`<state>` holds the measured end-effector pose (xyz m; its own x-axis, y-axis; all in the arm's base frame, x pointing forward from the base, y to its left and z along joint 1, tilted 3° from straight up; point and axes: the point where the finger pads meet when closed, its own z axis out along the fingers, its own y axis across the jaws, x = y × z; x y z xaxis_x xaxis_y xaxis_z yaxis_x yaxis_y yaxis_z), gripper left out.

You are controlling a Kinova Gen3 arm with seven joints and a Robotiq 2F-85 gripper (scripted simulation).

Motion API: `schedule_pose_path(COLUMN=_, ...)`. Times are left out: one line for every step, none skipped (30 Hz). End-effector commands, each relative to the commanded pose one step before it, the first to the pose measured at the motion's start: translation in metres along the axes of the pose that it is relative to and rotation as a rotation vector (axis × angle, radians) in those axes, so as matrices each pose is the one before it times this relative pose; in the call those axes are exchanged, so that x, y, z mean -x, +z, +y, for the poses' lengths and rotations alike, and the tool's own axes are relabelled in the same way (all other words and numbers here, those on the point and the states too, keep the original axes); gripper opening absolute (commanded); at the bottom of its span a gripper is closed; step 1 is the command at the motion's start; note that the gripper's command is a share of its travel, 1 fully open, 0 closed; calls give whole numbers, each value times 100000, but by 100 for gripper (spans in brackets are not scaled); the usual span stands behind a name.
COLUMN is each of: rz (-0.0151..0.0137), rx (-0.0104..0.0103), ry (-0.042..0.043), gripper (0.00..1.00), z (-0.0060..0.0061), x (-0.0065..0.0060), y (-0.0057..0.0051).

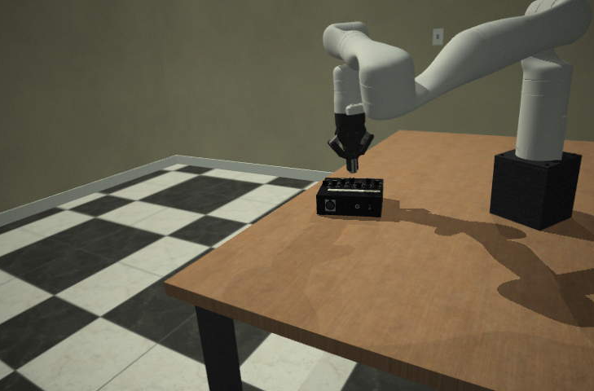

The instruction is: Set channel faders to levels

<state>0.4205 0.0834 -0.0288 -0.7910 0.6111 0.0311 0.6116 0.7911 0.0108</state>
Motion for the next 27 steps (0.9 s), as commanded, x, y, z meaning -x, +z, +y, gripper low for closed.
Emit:
schedule_pose_path(rz=-271, rx=460, ry=5957, gripper=0, z=383, x=46, y=-199)
schedule_pose_path(rz=-89, rx=124, ry=2914, gripper=0, z=95, x=22, y=-27)
schedule_pose_path(rz=-86, rx=127, ry=2844, gripper=0, z=95, x=18, y=-27)
schedule_pose_path(rz=-82, rx=129, ry=2773, gripper=0, z=94, x=15, y=-27)
schedule_pose_path(rz=-78, rx=131, ry=2700, gripper=0, z=94, x=12, y=-27)
schedule_pose_path(rz=-74, rx=133, ry=2626, gripper=0, z=93, x=9, y=-27)
schedule_pose_path(rz=-70, rx=134, ry=2552, gripper=0, z=92, x=6, y=-27)
schedule_pose_path(rz=-66, rx=135, ry=2476, gripper=0, z=91, x=3, y=-27)
schedule_pose_path(rz=-61, rx=135, ry=2399, gripper=0, z=89, x=1, y=-26)
schedule_pose_path(rz=-57, rx=135, ry=2322, gripper=0, z=88, x=-2, y=-26)
schedule_pose_path(rz=0, rx=0, ry=0, gripper=0, z=0, x=0, y=0)
schedule_pose_path(rz=0, rx=0, ry=0, gripper=0, z=0, x=0, y=0)
schedule_pose_path(rz=-53, rx=134, ry=2244, gripper=0, z=86, x=-4, y=-26)
schedule_pose_path(rz=-49, rx=133, ry=2165, gripper=0, z=84, x=-6, y=-25)
schedule_pose_path(rz=-45, rx=131, ry=2086, gripper=0, z=81, x=-8, y=-25)
schedule_pose_path(rz=-41, rx=129, ry=2006, gripper=0, z=79, x=-10, y=-24)
schedule_pose_path(rz=-37, rx=126, ry=1926, gripper=0, z=76, x=-11, y=-24)
schedule_pose_path(rz=-34, rx=123, ry=1846, gripper=0, z=74, x=-12, y=-23)
schedule_pose_path(rz=-30, rx=120, ry=1766, gripper=0, z=71, x=-13, y=-23)
schedule_pose_path(rz=-27, rx=117, ry=1686, gripper=0, z=68, x=-14, y=-22)
schedule_pose_path(rz=-24, rx=113, ry=1607, gripper=0, z=65, x=-15, y=-21)
schedule_pose_path(rz=-21, rx=109, ry=1527, gripper=0, z=62, x=-16, y=-20)
schedule_pose_path(rz=-19, rx=105, ry=1448, gripper=0, z=59, x=-16, y=-19)
schedule_pose_path(rz=-16, rx=100, ry=1370, gripper=0, z=56, x=-16, y=-19)
schedule_pose_path(rz=-14, rx=96, ry=1292, gripper=0, z=53, x=-16, y=-18)
schedule_pose_path(rz=-12, rx=91, ry=1215, gripper=0, z=50, x=-16, y=-17)
schedule_pose_path(rz=-10, rx=86, ry=1140, gripper=0, z=47, x=-16, y=-16)
